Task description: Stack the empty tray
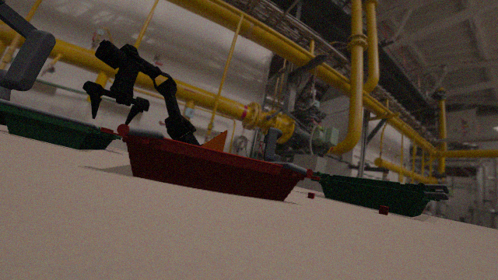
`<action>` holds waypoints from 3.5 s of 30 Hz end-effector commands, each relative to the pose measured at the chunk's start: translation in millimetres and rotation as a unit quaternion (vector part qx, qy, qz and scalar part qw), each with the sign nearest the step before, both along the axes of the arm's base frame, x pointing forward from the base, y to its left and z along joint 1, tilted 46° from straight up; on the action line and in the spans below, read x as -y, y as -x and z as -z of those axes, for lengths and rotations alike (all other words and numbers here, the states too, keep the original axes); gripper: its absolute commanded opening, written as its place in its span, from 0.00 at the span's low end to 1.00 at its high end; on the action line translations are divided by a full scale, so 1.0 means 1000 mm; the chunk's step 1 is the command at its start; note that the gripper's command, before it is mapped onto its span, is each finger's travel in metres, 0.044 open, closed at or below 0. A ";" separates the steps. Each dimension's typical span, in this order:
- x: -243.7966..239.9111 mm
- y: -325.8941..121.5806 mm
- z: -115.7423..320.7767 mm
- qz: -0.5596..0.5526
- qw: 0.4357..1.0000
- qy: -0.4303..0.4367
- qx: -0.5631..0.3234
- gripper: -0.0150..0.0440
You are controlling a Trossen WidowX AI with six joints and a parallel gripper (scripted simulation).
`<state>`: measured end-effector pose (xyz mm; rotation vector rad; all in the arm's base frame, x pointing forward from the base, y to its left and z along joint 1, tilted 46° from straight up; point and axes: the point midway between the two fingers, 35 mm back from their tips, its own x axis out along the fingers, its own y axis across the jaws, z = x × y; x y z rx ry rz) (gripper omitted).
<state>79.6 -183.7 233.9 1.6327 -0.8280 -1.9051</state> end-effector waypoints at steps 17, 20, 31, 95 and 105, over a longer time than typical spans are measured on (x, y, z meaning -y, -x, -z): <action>0.038 0.007 0.040 0.001 1.000 -0.006 0.001 1.00; 0.044 0.009 0.045 0.000 1.000 -0.004 0.000 1.00; 0.052 0.014 0.053 -0.001 1.000 -0.001 -0.001 0.98; 0.007 0.000 0.011 0.001 1.000 -0.008 0.001 0.25; -0.004 0.001 -0.001 -0.001 1.000 -0.004 -0.001 0.25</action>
